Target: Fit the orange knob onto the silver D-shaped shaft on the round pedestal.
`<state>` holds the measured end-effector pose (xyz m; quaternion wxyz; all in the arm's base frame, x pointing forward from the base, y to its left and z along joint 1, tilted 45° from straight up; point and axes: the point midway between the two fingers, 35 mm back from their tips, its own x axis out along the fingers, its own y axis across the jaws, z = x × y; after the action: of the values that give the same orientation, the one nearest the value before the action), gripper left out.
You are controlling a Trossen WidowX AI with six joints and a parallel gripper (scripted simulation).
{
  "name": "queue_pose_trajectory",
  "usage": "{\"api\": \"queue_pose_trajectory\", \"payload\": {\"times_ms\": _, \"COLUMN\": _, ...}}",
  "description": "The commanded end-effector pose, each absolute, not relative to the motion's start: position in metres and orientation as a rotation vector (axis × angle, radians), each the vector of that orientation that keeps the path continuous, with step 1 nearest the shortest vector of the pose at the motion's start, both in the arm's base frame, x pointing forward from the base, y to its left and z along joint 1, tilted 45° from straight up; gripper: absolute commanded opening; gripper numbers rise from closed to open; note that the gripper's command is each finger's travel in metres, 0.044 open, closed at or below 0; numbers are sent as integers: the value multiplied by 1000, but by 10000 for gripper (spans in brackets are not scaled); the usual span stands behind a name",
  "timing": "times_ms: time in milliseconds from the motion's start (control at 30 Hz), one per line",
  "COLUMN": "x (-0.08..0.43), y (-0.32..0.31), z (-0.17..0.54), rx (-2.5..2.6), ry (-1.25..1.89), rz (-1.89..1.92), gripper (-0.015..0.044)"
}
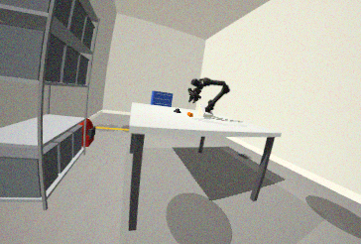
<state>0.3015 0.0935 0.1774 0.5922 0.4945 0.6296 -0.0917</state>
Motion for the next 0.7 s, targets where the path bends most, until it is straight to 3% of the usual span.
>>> {"api": "queue_pose_trajectory", "payload": {"times_ms": 0, "x": 285, "y": 98, "z": 123, "rx": 1504, "ry": 1782, "rz": -569, "gripper": 440}}
{"api": "queue_pose_trajectory", "payload": {"times_ms": 100, "x": 278, "y": 99, "z": 108, "rx": 1621, "ry": 1876, "rz": -717, "gripper": 440}}
{"api": "queue_pose_trajectory", "payload": {"times_ms": 667, "x": 278, "y": 123, "z": 94, "rx": 1622, "ry": 1876, "rz": -715, "gripper": 440}}
